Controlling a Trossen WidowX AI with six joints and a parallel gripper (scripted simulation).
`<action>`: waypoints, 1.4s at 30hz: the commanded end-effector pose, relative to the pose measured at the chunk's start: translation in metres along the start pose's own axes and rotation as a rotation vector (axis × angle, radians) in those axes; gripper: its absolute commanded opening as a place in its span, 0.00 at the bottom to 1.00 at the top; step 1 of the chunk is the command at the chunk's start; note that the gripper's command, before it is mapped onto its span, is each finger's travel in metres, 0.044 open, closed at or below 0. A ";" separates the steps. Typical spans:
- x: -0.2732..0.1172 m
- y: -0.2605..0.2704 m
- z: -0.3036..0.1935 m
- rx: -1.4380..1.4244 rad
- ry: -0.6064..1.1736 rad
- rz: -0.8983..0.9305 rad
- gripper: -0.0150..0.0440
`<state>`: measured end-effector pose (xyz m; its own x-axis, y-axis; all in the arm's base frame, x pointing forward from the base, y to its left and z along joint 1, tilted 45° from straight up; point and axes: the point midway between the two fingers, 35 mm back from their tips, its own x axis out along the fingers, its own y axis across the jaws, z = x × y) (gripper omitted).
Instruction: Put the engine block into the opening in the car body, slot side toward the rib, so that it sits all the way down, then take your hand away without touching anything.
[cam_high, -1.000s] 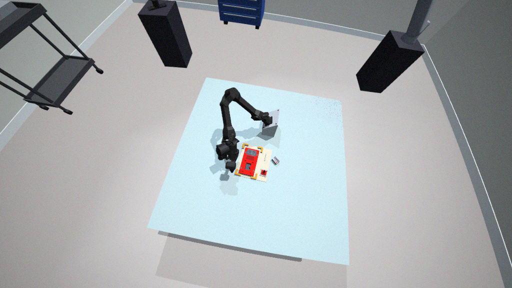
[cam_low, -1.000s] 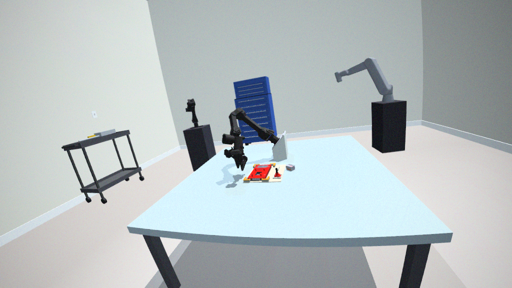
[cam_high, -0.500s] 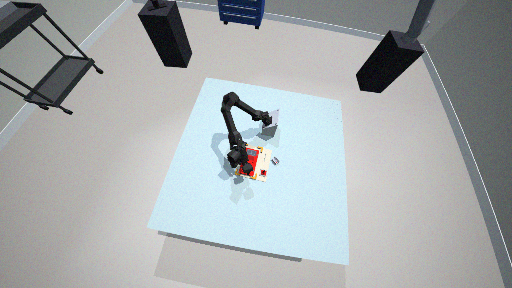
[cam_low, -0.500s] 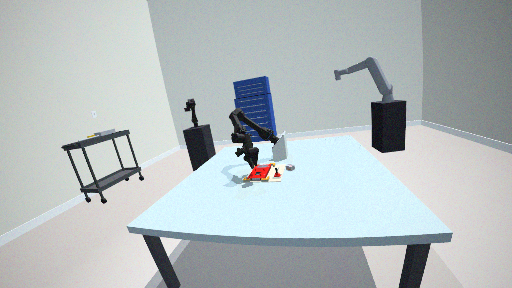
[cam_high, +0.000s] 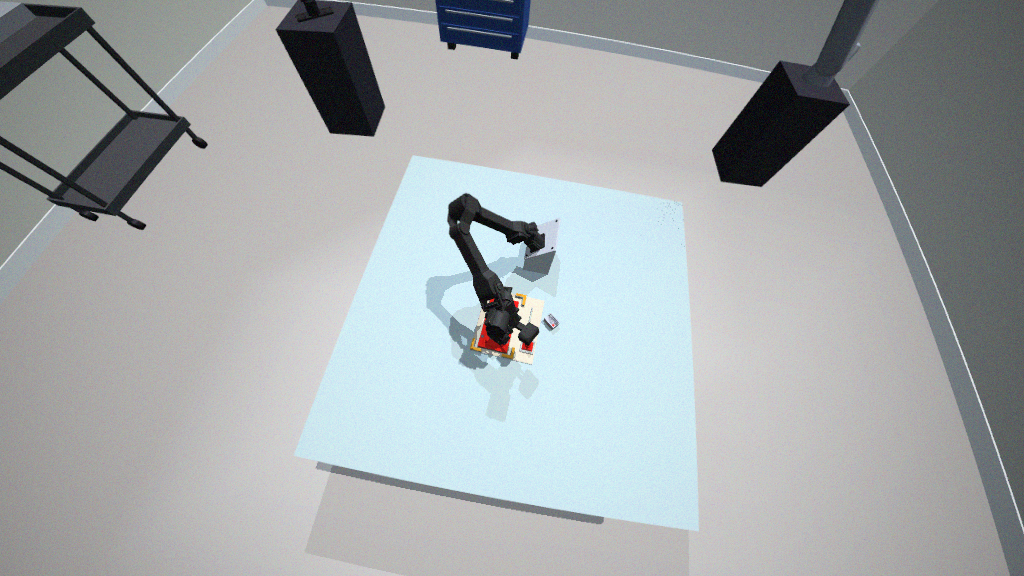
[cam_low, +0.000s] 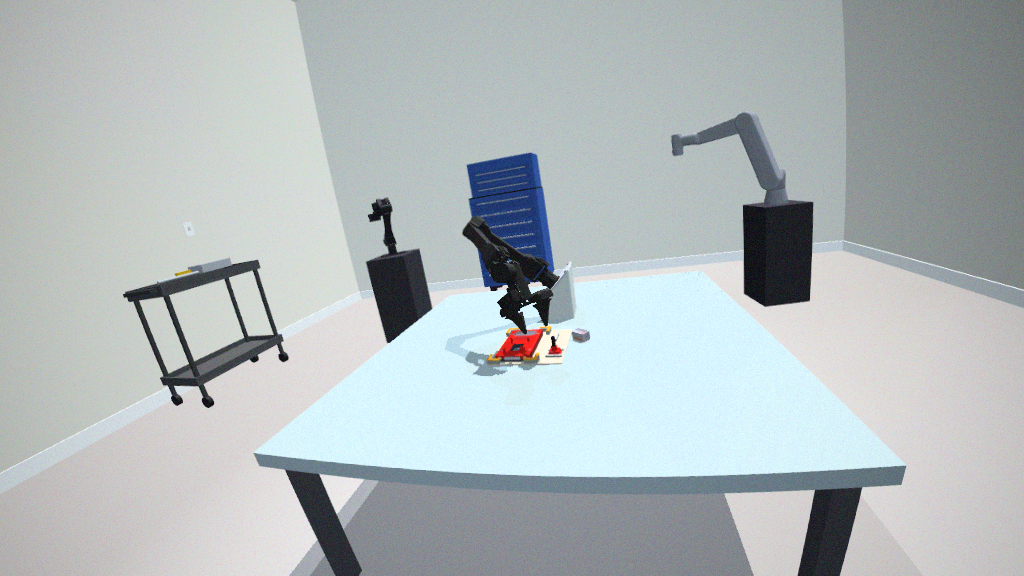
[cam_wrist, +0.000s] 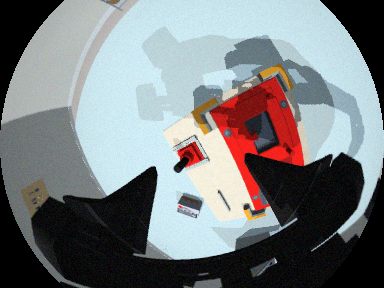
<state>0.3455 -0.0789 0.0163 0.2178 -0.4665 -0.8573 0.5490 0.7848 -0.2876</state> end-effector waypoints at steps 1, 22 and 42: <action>0.003 0.013 -0.017 -0.145 0.045 -0.027 1.00; 0.004 0.056 -0.094 -0.817 0.217 -0.144 1.00; -0.001 0.071 -0.147 -1.341 0.355 -0.263 1.00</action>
<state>0.2700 0.0345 -0.0629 -0.0832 -0.6661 -0.7412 -0.6162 0.6189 -0.4871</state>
